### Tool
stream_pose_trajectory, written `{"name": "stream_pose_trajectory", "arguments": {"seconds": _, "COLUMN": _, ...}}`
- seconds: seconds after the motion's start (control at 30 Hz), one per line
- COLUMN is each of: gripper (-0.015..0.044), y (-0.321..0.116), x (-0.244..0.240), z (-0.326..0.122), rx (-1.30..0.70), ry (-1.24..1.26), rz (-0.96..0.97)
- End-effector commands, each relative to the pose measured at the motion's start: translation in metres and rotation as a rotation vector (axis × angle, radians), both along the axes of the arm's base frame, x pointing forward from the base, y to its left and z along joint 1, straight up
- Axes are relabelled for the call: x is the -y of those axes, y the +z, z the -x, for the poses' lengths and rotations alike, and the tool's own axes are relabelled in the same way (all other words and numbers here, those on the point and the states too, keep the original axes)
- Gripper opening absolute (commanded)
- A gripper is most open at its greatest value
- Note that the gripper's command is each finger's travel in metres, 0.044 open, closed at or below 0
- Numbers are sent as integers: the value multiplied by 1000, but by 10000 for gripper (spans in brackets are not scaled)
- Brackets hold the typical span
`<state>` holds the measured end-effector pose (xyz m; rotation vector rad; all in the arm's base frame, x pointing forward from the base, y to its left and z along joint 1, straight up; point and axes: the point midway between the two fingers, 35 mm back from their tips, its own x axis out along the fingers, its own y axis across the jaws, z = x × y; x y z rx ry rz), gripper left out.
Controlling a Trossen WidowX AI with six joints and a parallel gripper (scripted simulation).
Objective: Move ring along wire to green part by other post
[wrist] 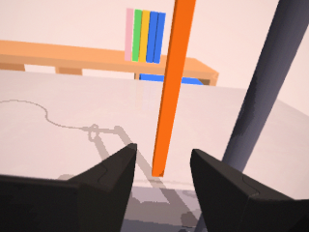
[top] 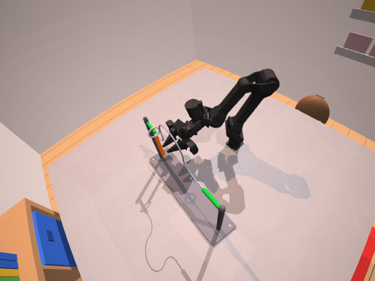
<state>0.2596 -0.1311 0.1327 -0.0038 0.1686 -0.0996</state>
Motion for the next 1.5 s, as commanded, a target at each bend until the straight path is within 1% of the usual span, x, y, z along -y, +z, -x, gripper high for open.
{"name": "stream_pose_trajectory", "arguments": {"seconds": 0.0, "gripper": 160, "y": 2, "x": 3, "z": -6, "rx": 5, "ry": -4, "rz": 1}}
{"name": "stream_pose_trajectory", "arguments": {"seconds": 1.0, "gripper": 160, "y": -8, "x": 4, "z": -51, "rx": 12, "ry": -5, "rz": 0}}
{"name": "stream_pose_trajectory", "arguments": {"seconds": 1.47, "gripper": 160, "y": -9, "x": 4, "z": -52, "rx": 12, "ry": -5, "rz": 0}}
